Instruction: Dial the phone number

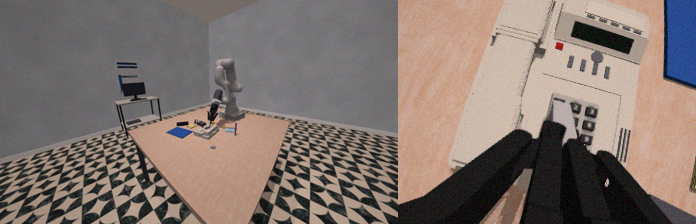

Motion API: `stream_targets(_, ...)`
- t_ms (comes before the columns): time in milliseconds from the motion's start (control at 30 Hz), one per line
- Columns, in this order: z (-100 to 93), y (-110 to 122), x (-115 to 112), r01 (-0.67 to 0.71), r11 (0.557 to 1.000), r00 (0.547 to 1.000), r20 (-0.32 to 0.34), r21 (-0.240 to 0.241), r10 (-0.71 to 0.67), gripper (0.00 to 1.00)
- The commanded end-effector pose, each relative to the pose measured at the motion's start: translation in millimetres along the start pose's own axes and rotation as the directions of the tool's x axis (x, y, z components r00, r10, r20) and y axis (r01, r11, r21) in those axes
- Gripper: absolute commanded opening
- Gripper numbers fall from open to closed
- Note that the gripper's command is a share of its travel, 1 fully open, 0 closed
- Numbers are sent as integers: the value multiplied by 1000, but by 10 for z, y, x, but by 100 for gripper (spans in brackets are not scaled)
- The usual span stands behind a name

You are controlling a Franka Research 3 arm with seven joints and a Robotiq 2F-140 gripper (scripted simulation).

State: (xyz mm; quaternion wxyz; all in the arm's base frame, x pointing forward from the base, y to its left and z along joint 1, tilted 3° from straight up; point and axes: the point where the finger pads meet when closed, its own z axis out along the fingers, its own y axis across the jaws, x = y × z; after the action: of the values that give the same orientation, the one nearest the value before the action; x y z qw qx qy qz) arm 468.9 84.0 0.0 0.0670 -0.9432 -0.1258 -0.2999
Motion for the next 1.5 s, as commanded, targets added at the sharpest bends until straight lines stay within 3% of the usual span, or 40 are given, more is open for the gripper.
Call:
stream_targets(0, -6, 3, 3, 6, 1000, 1000, -4, 0, -6, 0)
stream_targets(1467, 62, 3, -44, 6, 1000, 1000, -4, 0, -6, 0)
